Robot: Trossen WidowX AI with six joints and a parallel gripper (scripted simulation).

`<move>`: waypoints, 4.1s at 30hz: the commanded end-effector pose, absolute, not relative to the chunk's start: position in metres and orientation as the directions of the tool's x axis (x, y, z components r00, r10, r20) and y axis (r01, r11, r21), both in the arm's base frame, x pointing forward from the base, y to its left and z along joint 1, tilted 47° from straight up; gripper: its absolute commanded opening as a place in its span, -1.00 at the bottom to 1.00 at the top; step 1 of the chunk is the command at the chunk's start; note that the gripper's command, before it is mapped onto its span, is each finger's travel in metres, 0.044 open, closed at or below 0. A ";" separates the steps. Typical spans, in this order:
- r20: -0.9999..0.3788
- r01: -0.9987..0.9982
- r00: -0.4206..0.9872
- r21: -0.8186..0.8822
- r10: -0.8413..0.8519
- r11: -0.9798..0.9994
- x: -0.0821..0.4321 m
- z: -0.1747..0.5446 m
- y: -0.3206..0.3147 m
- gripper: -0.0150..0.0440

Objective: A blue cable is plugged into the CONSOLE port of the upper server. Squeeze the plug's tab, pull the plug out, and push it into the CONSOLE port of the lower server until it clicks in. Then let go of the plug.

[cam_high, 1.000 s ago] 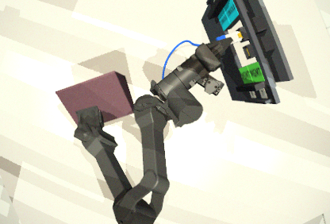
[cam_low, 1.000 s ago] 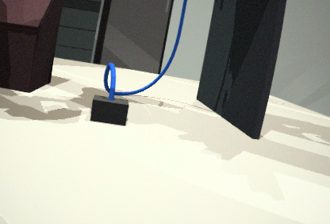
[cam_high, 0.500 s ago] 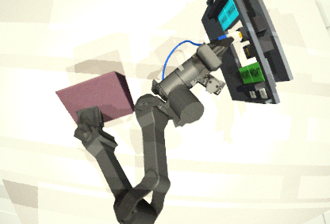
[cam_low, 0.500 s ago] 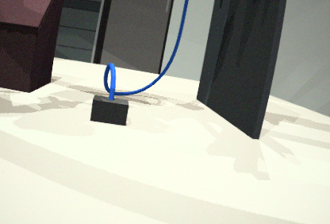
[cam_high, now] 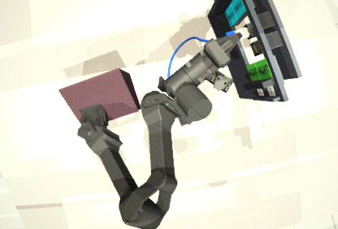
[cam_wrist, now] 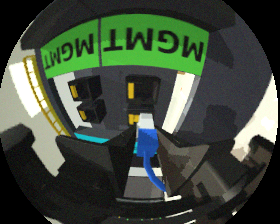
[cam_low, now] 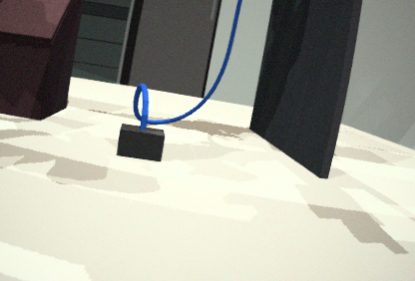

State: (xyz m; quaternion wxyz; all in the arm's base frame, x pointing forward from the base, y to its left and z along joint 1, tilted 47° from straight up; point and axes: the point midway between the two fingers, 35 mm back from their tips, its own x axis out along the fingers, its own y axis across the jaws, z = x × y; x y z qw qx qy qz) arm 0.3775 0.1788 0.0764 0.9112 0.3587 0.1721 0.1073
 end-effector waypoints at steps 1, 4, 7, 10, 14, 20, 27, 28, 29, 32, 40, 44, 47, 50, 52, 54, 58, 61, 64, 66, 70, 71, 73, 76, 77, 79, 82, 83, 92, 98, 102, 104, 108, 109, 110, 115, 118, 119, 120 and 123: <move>-0.232 -0.081 0.916 0.689 0.326 0.720 0.379 0.078 0.181 -0.49; -0.232 -0.082 0.916 0.689 0.326 0.720 0.380 0.078 0.181 -0.49; -0.232 -0.082 0.916 0.689 0.326 0.720 0.380 0.078 0.181 -0.49; -0.232 -0.082 0.916 0.689 0.326 0.720 0.381 0.078 0.181 -0.49; -0.232 -0.082 0.916 0.689 0.327 0.720 0.382 0.078 0.181 -0.49; -0.232 -0.082 0.916 0.689 0.327 0.720 0.383 0.078 0.181 -0.49; -0.231 -0.083 0.916 0.689 0.327 0.720 0.384 0.078 0.181 -0.49; -0.231 -0.083 0.916 0.689 0.327 0.720 0.385 0.078 0.181 -0.49; -0.231 -0.083 0.916 0.689 0.327 0.720 0.385 0.078 0.181 -0.49; -0.231 -0.083 0.916 0.689 0.327 0.720 0.385 0.078 0.181 -0.49; -0.231 -0.083 0.916 0.689 0.327 0.720 0.387 0.078 0.181 -0.49; -0.231 -0.084 0.916 0.689 0.327 0.720 0.387 0.078 0.181 -0.49; -0.231 -0.083 0.916 0.689 0.327 0.720 0.388 0.078 0.181 -0.49; -0.236 -0.075 0.917 0.690 0.322 0.720 0.386 0.076 0.180 -0.40; -0.236 -0.075 0.917 0.690 0.322 0.720 0.386 0.076 0.180 -0.22; -0.236 -0.075 0.917 0.690 0.322 0.720 0.386 0.076 0.180 -0.05; -0.236 -0.075 0.917 0.690 0.322 0.720 0.386 0.076 0.180 0.31; -0.236 -0.075 0.917 0.690 0.322 0.720 0.386 0.076 0.180 0.58; -0.236 -0.075 0.917 0.690 0.322 0.720 0.386 0.076 0.180 0.84; -0.236 -0.075 0.917 0.690 0.322 0.720 0.384 0.076 0.179 1.00; -0.236 -0.075 0.917 0.691 0.322 0.719 0.380 0.079 0.183 1.00; -0.236 -0.075 0.917 0.691 0.322 0.719 0.380 0.080 0.184 1.00; -0.236 -0.075 0.917 0.691 0.322 0.719 0.378 0.081 0.184 1.00; -0.236 -0.075 0.917 0.691 0.322 0.719 0.377 0.081 0.185 1.00; -0.236 -0.075 0.917 0.691 0.322 0.719 0.376 0.082 0.186 1.00; -0.236 -0.074 0.917 0.691 0.322 0.719 0.375 0.082 0.186 1.00; -0.237 -0.074 0.917 0.691 0.322 0.719 0.373 0.083 0.187 1.00; -0.237 -0.074 0.917 0.691 0.322 0.719 0.372 0.084 0.188 1.00; -0.237 -0.074 0.917 0.691 0.322 0.719 0.367 0.086 0.191 1.00; -0.237 -0.074 0.917 0.691 0.322 0.719 0.363 0.088 0.192 1.00; -0.237 -0.074 0.917 0.691 0.322 0.719 0.360 0.090 0.194 1.00; -0.237 -0.074 0.916 0.691 0.322 0.719 0.359 0.090 0.194 1.00; -0.237 -0.074 0.916 0.691 0.322 0.719 0.357 0.091 0.196 1.00; -0.237 -0.074 0.916 0.691 0.322 0.719 0.356 0.092 0.196 1.00; -0.238 -0.073 0.916 0.691 0.322 0.719 0.355 0.092 0.196 1.00; -0.238 -0.073 0.916 0.691 0.322 0.719 0.352 0.094 0.198 1.00; -0.238 -0.073 0.916 0.691 0.322 0.719 0.351 0.094 0.199 1.00; -0.238 -0.073 0.916 0.691 0.322 0.719 0.352 0.093 0.200 1.00; -0.238 -0.073 0.916 0.691 0.322 0.719 0.352 0.093 0.201 1.00; -0.238 -0.073 0.916 0.692 0.322 0.719 0.352 0.092 0.203 1.00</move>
